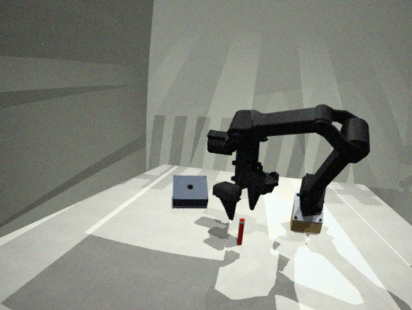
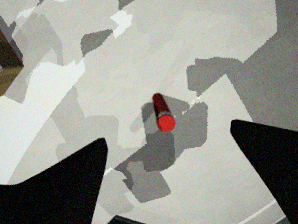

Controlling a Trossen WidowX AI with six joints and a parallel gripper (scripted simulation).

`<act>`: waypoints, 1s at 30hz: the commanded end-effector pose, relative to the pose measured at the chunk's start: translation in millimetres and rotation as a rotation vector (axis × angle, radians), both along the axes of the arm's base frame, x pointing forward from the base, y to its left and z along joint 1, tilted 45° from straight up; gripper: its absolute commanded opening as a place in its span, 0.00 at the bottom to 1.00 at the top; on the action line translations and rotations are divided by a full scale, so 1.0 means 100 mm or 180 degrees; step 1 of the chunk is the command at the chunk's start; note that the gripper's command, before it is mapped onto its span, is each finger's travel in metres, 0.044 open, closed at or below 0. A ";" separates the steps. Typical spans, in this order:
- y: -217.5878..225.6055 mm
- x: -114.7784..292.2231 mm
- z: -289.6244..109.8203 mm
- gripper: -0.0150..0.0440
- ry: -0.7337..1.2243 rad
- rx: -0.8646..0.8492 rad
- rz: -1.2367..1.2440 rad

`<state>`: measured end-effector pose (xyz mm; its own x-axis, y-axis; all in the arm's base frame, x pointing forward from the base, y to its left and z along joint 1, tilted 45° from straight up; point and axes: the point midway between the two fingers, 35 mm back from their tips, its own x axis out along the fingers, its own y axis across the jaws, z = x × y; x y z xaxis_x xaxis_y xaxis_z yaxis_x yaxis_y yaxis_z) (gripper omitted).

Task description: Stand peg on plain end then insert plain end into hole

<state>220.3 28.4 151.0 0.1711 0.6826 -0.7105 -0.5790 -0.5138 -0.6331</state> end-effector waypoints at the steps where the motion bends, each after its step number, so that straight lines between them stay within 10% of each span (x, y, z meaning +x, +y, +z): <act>1: 0.05 0.00 -0.05 1.00 0.0018 0.0016 -0.0008; 30: 0.38 0.07 -0.37 1.00 0.0010 0.0031 -0.0008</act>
<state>228.6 62.2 117.4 0.1727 0.6844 -0.7084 -0.5775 -0.5122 -0.6357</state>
